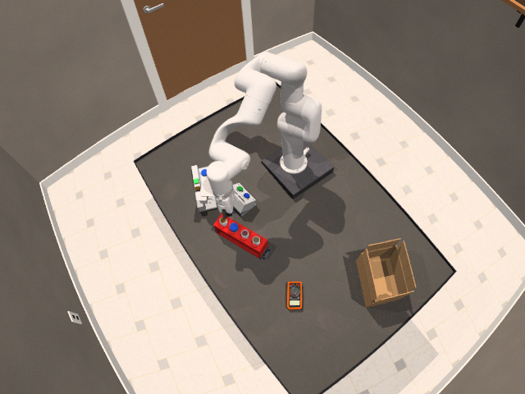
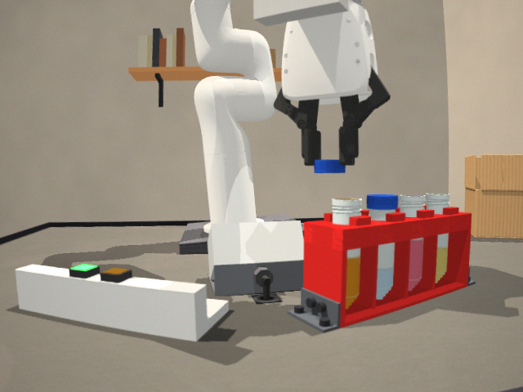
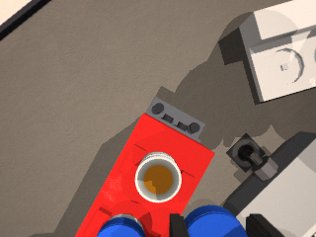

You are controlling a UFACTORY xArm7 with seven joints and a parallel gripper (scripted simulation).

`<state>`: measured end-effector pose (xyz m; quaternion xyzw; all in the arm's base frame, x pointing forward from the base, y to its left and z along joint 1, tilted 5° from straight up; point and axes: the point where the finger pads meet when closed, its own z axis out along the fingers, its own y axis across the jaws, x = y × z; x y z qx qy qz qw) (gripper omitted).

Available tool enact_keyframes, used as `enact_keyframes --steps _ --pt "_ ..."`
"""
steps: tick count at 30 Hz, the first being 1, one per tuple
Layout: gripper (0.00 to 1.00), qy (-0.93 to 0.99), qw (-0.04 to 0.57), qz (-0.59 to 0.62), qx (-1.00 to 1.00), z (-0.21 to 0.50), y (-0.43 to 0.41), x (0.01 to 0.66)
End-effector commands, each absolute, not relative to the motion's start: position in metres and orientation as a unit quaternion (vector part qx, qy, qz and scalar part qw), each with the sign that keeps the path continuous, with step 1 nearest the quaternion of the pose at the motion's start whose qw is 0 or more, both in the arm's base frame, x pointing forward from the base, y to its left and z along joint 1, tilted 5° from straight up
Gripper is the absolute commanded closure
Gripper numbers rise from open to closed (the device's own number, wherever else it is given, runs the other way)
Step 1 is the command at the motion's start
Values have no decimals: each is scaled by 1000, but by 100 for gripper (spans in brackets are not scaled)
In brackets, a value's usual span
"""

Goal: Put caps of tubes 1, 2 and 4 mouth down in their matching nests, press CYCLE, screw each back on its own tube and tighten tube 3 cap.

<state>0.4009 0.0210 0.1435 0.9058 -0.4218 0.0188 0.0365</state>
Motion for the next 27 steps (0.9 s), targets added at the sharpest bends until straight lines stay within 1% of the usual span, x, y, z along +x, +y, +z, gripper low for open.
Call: enact_keyframes --steps 1,21,27 --pt "100 -423 37 22 905 143 46 405" --pt "100 -423 36 21 905 133 171 409" --pt "100 -423 36 21 905 132 174 409"
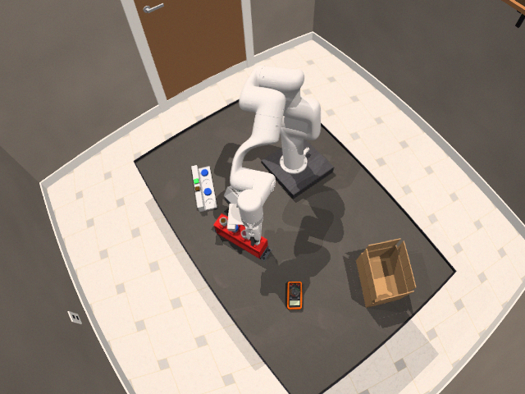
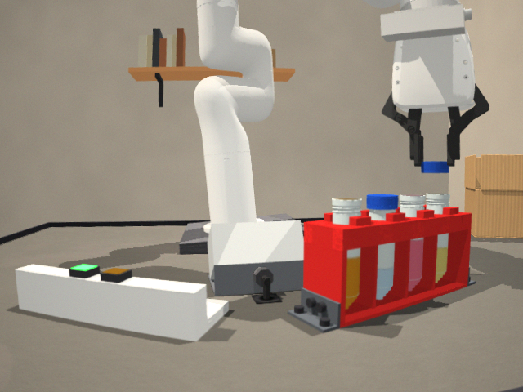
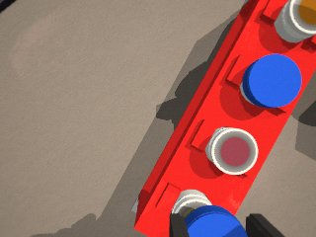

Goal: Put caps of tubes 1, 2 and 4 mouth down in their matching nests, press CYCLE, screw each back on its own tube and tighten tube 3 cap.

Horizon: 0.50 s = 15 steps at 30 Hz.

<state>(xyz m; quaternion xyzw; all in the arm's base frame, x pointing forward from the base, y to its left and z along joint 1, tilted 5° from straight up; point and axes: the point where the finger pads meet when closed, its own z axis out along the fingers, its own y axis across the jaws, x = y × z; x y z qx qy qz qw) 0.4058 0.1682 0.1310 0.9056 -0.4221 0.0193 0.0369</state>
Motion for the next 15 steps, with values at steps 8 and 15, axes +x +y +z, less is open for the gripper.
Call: enact_keyframes --steps 8,15 --pt "100 -423 36 21 905 129 173 409" --pt "100 -423 36 21 905 108 172 409"
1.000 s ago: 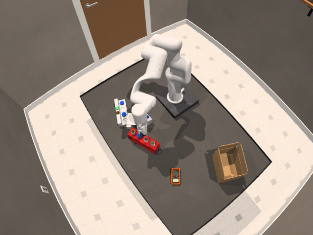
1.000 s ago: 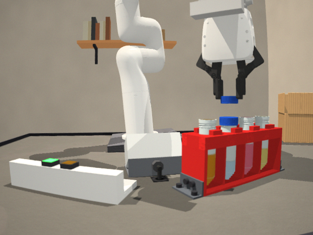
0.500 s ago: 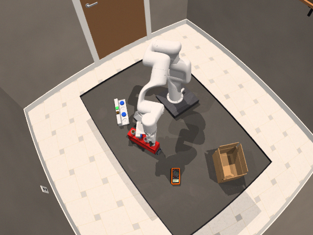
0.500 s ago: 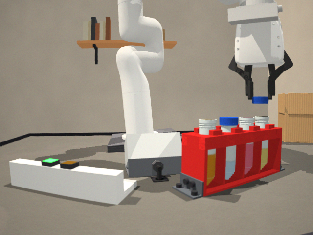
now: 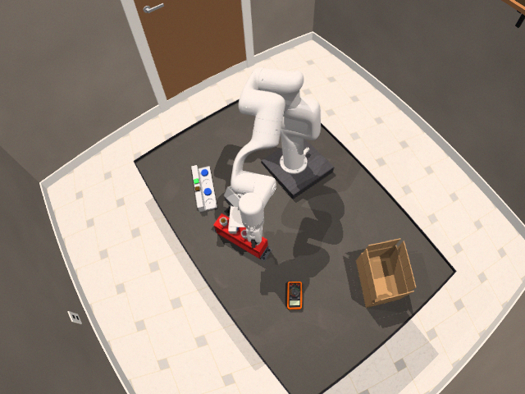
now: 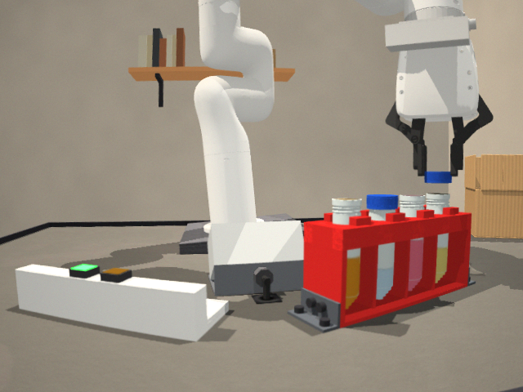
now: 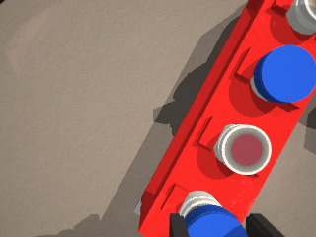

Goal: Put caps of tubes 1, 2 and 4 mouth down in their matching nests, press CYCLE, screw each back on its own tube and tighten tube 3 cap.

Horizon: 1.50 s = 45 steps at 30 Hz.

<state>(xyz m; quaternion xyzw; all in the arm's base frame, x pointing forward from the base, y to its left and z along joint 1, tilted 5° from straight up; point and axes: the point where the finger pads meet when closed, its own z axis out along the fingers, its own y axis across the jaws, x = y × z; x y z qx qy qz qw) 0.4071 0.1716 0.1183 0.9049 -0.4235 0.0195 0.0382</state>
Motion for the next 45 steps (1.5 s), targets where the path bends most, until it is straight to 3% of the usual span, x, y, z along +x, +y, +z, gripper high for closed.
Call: enact_keyframes --steps 1,45 --pt "100 -423 36 21 905 107 172 409" --pt "100 -423 36 21 905 97 171 409"
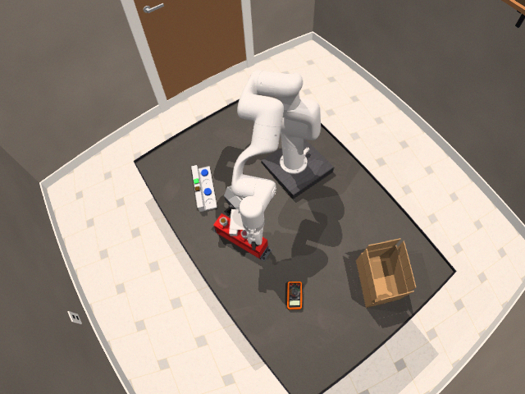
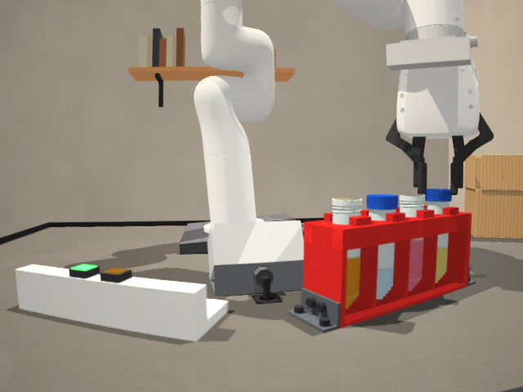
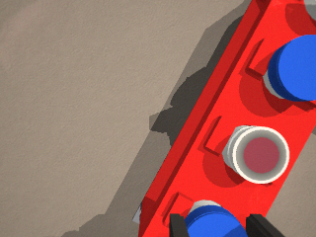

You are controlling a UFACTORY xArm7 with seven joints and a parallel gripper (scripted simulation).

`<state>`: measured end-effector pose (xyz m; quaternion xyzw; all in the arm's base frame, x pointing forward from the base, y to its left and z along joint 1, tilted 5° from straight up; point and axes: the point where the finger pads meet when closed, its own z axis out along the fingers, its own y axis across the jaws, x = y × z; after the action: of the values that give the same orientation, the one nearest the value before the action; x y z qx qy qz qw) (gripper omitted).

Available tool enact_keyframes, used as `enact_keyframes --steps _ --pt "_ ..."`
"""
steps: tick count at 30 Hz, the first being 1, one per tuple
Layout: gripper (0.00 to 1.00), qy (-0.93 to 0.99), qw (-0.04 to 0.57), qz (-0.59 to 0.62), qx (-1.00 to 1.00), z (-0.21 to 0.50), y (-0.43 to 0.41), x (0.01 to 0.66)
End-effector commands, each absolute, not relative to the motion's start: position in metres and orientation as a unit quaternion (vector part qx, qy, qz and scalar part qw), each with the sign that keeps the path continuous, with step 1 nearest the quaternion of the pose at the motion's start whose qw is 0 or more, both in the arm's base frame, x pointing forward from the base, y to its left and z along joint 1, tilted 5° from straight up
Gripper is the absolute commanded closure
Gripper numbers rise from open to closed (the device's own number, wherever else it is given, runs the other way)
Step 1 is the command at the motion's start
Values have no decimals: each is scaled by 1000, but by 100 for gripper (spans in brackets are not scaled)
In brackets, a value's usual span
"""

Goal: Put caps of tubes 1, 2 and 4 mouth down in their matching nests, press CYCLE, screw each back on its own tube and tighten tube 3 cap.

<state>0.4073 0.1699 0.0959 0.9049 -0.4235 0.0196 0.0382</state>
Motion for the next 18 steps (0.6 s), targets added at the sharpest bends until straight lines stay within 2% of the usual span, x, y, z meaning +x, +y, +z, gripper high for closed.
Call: enact_keyframes --steps 1,5,6,18 --pt "100 -423 36 21 905 97 171 409" --pt "100 -423 36 21 905 97 171 409" --pt "54 -423 36 21 905 97 171 409" --pt "54 -423 36 21 905 97 171 409"
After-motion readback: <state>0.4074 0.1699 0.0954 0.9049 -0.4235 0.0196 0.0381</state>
